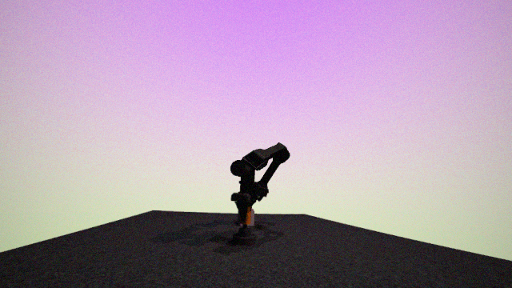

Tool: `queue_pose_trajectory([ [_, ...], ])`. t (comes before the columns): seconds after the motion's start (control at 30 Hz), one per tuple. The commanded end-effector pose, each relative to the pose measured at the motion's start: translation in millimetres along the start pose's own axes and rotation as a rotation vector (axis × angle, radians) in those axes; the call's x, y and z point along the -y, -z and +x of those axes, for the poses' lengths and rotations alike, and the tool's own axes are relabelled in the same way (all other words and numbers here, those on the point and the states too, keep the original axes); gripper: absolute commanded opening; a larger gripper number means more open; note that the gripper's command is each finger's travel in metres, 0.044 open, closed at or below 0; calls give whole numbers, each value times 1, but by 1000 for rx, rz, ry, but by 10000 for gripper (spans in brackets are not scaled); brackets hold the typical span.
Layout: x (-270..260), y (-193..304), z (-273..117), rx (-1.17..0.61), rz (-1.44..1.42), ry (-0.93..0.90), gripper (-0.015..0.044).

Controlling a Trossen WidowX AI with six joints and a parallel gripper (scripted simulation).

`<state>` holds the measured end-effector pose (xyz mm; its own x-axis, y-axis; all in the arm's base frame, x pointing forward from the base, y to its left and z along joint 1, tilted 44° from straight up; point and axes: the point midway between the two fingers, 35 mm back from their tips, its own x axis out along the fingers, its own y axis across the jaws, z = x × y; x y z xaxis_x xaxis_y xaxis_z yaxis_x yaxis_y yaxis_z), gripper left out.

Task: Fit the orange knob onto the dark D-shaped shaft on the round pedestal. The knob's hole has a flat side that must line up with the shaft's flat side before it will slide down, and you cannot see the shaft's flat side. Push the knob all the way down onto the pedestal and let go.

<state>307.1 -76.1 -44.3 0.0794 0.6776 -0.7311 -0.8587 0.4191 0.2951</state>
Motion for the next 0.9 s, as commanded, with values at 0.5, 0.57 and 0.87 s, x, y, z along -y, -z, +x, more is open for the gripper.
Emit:
queue_pose_trajectory([
  [0.5, 2, 0, 0, 0, -213, 5, 0],
  [0.57, 1, 0, 0, 0, -213, 5, 0],
  [0.87, 2, -1, -3, 0, -213, 5, 0],
])
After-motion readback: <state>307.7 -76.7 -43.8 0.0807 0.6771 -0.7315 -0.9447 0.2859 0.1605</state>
